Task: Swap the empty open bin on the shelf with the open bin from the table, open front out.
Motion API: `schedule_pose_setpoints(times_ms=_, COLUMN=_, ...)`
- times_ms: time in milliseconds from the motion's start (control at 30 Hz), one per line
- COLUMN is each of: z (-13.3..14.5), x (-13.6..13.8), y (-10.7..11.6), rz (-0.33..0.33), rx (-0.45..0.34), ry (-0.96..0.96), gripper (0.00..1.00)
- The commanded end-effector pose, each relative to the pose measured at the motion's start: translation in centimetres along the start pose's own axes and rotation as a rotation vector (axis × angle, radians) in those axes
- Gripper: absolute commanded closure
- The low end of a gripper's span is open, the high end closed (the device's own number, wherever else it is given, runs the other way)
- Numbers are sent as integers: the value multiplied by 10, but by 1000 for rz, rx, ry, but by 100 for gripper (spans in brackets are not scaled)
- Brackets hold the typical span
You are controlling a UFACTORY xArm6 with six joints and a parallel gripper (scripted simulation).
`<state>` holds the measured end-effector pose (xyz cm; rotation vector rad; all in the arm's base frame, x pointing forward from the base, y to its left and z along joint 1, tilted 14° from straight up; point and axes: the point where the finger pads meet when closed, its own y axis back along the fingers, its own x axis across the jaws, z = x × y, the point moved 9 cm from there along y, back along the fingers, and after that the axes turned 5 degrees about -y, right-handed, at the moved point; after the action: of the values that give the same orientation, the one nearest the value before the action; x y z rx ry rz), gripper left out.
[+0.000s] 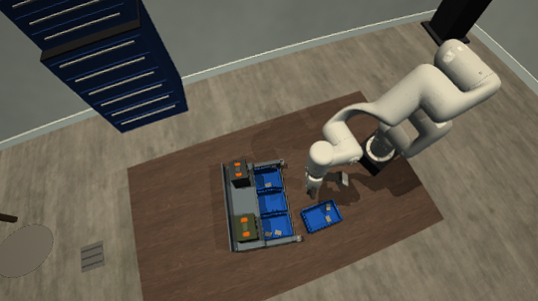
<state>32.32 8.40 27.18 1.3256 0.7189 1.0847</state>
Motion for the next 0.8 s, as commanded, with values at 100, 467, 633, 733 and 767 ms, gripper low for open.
schedule_pose_setpoints(times_ms=100, z=-3, x=1, y=-1, rz=9, rx=-6, ry=84, gripper=0)
schedule_pose_setpoints(times_ms=467, z=-6, x=1, y=-2, rz=14, rx=-10, ry=160, gripper=0)
schedule_pose_setpoints(times_ms=633, z=-7, x=1, y=-3, rz=16, rx=-12, ry=191, gripper=0)
schedule_pose_setpoints(times_ms=733, z=-8, x=1, y=-3, rz=17, rx=-13, ry=207, gripper=0)
schedule_pose_setpoints(times_ms=767, z=-8, x=1, y=-3, rz=17, rx=-13, ry=212, gripper=0)
